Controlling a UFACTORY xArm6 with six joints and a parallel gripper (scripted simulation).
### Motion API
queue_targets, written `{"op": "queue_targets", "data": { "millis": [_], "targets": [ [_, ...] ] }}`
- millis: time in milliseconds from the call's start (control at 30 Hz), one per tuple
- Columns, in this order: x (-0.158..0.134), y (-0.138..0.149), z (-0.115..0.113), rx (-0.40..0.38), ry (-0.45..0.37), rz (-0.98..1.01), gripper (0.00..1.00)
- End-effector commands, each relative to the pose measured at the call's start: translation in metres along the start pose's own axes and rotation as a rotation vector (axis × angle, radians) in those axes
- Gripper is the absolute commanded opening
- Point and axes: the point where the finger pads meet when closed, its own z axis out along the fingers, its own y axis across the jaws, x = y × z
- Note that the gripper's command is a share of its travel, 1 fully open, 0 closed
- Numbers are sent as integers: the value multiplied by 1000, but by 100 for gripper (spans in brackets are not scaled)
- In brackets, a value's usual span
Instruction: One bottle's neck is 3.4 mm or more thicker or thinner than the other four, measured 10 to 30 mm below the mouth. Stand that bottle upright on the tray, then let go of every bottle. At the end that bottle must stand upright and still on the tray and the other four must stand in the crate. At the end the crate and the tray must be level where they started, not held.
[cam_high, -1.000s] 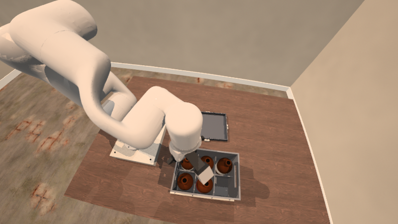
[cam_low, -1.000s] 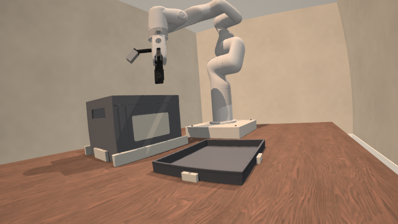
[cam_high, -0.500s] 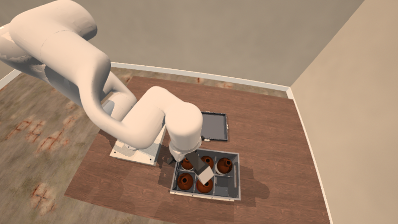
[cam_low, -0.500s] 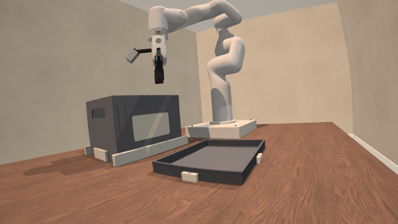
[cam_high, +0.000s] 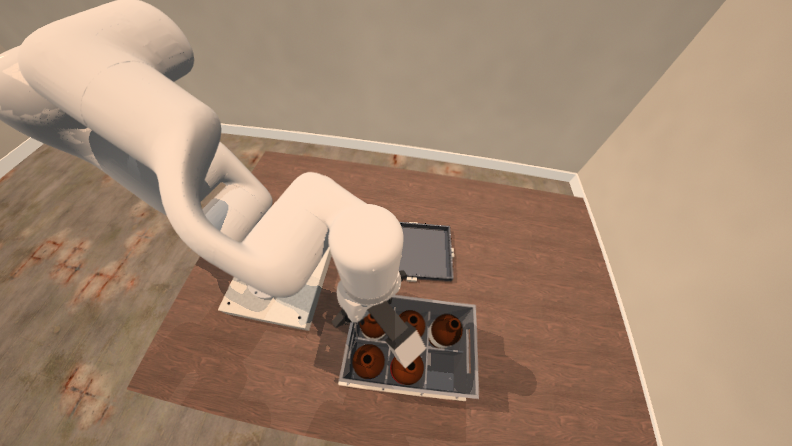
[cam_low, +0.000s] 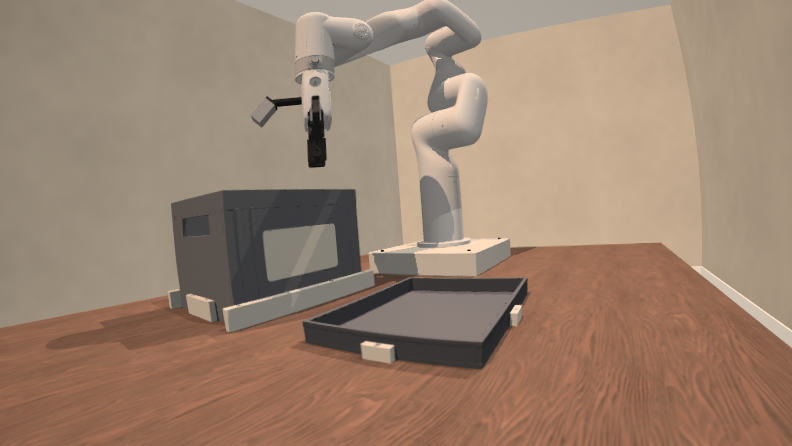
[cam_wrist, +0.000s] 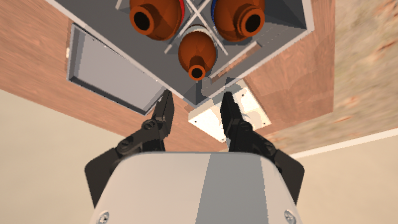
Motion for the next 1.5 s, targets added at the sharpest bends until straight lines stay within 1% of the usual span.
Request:
{"op": "queue_targets", "data": {
  "millis": [0,300,800,1167,1467],
  "targets": [
    [1,-1,0,2,3,0,65],
    [1,-1,6,2,3,0,65],
    [1,-1,25,2,3,0,65],
    [1,-1,35,2,3,0,65],
    [1,-1,40,2,3,0,65]
  ]
}}
